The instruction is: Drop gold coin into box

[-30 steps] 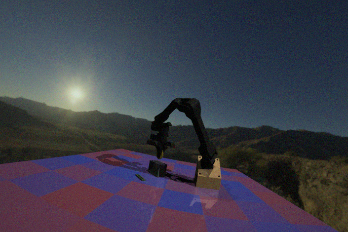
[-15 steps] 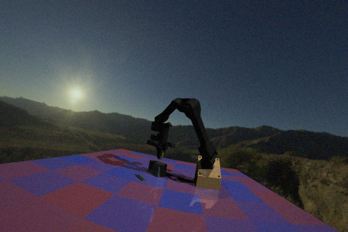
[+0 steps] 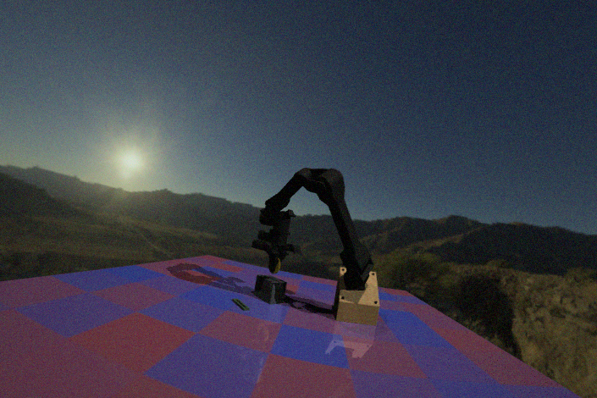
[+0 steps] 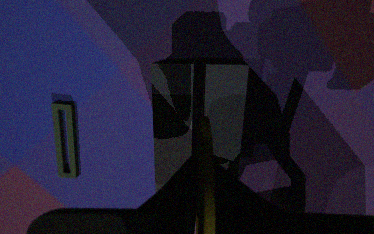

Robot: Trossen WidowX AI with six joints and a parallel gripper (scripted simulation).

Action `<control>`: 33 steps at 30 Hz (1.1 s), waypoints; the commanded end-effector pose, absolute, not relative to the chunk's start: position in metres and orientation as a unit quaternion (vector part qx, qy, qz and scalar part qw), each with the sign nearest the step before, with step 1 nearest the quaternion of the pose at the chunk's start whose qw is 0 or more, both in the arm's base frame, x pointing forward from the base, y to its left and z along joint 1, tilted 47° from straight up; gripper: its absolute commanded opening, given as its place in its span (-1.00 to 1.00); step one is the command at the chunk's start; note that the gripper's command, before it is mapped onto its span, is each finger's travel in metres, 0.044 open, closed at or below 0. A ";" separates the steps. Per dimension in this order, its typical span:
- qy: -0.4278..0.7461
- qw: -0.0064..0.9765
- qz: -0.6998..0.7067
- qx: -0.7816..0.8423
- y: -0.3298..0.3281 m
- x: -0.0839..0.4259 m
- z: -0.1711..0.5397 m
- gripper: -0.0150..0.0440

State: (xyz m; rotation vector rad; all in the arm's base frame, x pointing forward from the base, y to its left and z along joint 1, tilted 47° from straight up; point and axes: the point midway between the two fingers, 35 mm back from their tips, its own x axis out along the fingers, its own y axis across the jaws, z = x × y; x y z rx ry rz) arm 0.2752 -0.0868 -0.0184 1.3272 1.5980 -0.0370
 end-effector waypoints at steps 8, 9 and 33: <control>0.663 0.506 -0.016 0.551 -0.083 0.276 -0.023 -0.49; 0.663 0.506 -0.016 0.552 -0.083 0.276 -0.023 -0.49; 0.663 0.506 -0.016 0.552 -0.075 0.277 -0.030 -0.49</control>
